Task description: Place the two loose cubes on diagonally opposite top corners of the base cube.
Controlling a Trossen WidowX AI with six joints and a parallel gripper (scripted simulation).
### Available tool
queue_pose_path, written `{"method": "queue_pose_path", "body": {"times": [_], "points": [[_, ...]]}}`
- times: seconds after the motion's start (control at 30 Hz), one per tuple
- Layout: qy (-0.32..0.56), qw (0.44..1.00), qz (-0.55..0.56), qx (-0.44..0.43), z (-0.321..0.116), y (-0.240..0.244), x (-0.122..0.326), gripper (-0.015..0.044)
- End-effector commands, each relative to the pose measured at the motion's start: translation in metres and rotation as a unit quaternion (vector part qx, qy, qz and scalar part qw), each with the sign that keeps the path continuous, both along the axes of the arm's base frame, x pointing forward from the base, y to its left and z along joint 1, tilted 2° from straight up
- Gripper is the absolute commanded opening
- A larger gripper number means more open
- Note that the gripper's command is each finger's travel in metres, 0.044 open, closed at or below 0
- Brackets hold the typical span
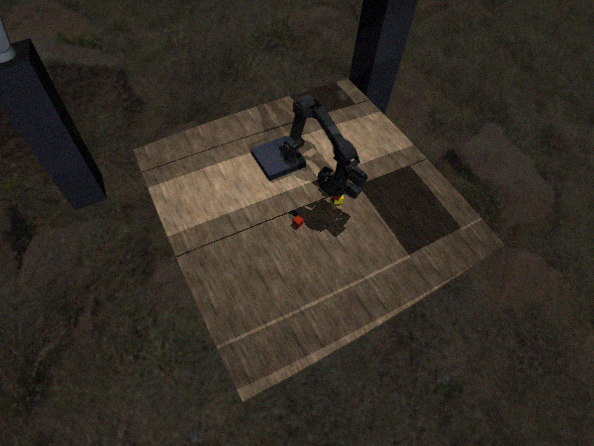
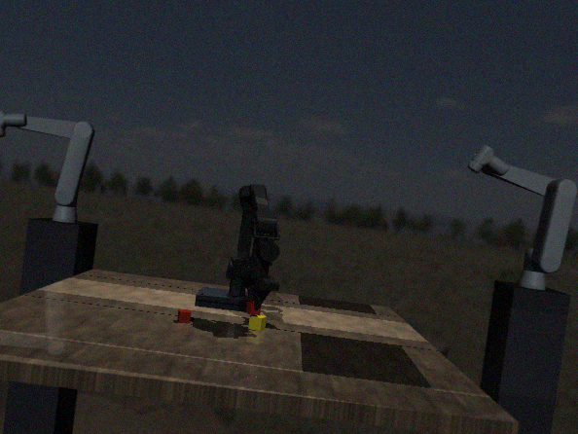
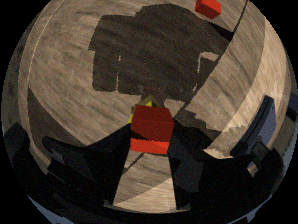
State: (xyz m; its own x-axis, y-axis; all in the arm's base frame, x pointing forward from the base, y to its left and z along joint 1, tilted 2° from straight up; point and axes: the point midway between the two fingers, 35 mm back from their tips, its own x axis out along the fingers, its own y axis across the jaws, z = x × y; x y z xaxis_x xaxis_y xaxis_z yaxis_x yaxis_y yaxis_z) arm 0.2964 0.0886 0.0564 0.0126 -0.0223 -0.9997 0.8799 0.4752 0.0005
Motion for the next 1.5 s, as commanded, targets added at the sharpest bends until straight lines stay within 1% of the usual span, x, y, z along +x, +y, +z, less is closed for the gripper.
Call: {"method": "queue_pose_path", "body": {"times": [0.0, 0.67, 0.8, 0.97, 1.47], "points": [[0.001, 1.0, -0.002, 0.002, -0.003, 0.001, 0.0, 0.0105], [0.002, 1.0, 0.002, 0.002, -0.004, 0.001, 0.0, 0.0105], [0.002, 1.0, 0.002, 0.002, -0.004, 0.001, 0.0, 0.0205], [0.002, 1.0, 0.002, 0.002, -0.004, 0.001, 0.0, 0.0205], [0.001, 1.0, 0.0, 0.0, 0.025, 0.0, -0.001, 0.0205]]}}
